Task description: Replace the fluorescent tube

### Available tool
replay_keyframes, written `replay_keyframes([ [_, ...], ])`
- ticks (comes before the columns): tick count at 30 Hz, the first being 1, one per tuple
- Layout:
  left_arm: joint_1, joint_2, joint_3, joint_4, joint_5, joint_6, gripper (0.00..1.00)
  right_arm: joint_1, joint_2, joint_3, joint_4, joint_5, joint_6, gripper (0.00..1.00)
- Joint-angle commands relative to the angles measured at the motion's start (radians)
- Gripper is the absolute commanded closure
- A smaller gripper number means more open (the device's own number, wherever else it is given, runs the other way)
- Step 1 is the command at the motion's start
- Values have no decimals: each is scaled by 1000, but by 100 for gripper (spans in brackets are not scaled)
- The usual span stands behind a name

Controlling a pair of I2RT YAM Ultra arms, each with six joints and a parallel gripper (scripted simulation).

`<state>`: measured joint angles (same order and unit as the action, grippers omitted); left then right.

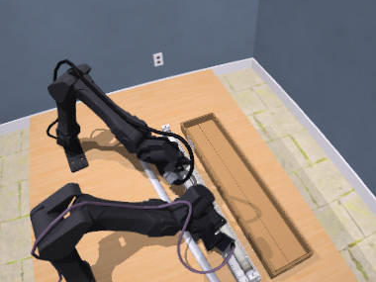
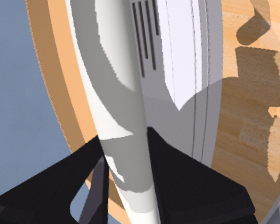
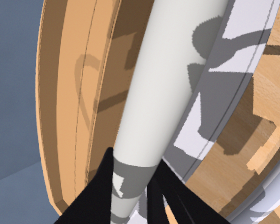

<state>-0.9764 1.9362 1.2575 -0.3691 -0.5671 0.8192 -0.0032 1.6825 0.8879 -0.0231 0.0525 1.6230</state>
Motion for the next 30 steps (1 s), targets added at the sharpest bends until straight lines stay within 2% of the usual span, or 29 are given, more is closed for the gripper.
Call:
replay_keyframes([
  [1, 10, 11, 37, -28, 17, -15, 89, -5, 13, 36, -17, -7, -4, 89],
  [2, 15, 11, 52, -85, 52, -23, 89, -4, 13, 56, -88, -13, 6, 89],
  [9, 37, 30, 127, -194, 117, -32, 89, -12, 44, 146, -228, -20, 9, 89],
  [15, 56, 53, 196, -280, 170, -36, 89, -14, 75, 228, -339, -14, 8, 89],
  [18, 56, 57, 201, -247, 147, -34, 89, -15, 72, 231, -299, -1, -1, 89],
  [19, 62, 63, 219, -303, 184, -35, 89, -11, 87, 255, -368, -23, 5, 89],
  [30, 97, 113, 346, -453, 280, -10, 89, -25, 156, 407, -562, -36, 10, 89],
])
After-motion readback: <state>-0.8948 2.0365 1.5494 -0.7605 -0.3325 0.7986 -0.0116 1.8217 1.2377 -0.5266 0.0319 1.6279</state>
